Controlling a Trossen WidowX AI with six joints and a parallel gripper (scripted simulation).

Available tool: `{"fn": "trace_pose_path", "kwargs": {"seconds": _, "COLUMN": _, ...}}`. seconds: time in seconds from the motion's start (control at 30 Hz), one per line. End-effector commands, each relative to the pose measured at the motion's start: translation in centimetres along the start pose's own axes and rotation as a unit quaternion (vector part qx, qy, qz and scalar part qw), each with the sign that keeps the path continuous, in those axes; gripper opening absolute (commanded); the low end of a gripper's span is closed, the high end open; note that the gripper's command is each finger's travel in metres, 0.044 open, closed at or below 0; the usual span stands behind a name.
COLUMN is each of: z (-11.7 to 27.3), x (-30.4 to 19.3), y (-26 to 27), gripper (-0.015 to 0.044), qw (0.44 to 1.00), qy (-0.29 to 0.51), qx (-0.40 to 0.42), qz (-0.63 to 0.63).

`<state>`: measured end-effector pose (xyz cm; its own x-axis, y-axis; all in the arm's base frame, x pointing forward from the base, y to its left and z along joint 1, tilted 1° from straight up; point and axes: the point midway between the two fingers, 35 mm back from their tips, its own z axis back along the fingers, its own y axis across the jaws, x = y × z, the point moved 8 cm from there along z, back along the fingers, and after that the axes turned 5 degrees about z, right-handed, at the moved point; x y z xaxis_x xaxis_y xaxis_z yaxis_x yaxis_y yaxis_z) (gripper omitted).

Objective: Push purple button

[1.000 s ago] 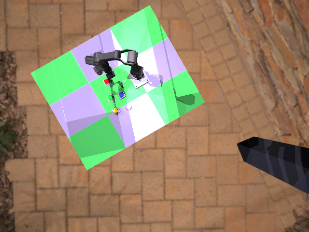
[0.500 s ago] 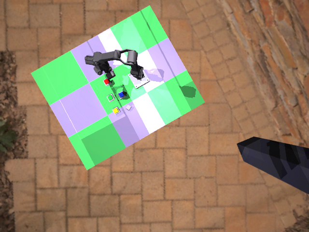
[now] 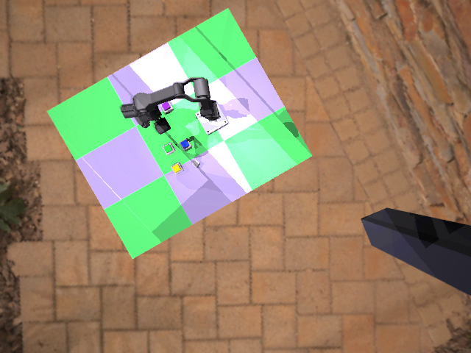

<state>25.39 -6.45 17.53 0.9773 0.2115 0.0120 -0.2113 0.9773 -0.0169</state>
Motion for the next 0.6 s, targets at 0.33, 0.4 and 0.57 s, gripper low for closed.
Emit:
{"fn": "trace_pose_path", "kwargs": {"seconds": 0.33, "z": 3.5, "x": 5.6, "y": 18.3, "gripper": 0.0400, "qw": 1.000, "qy": -0.002, "qx": 0.013, "qz": 0.001}}
{"fn": "trace_pose_path", "kwargs": {"seconds": 0.4, "z": 4.0, "x": 5.2, "y": 21.3, "gripper": 0.0400, "qw": 1.000, "qy": -0.002, "qx": 0.015, "qz": 0.001}}
{"fn": "trace_pose_path", "kwargs": {"seconds": 0.57, "z": 5.2, "x": 3.0, "y": 28.4, "gripper": 0.0400, "qw": 1.000, "qy": 0.001, "qx": 0.019, "qz": 0.001}}
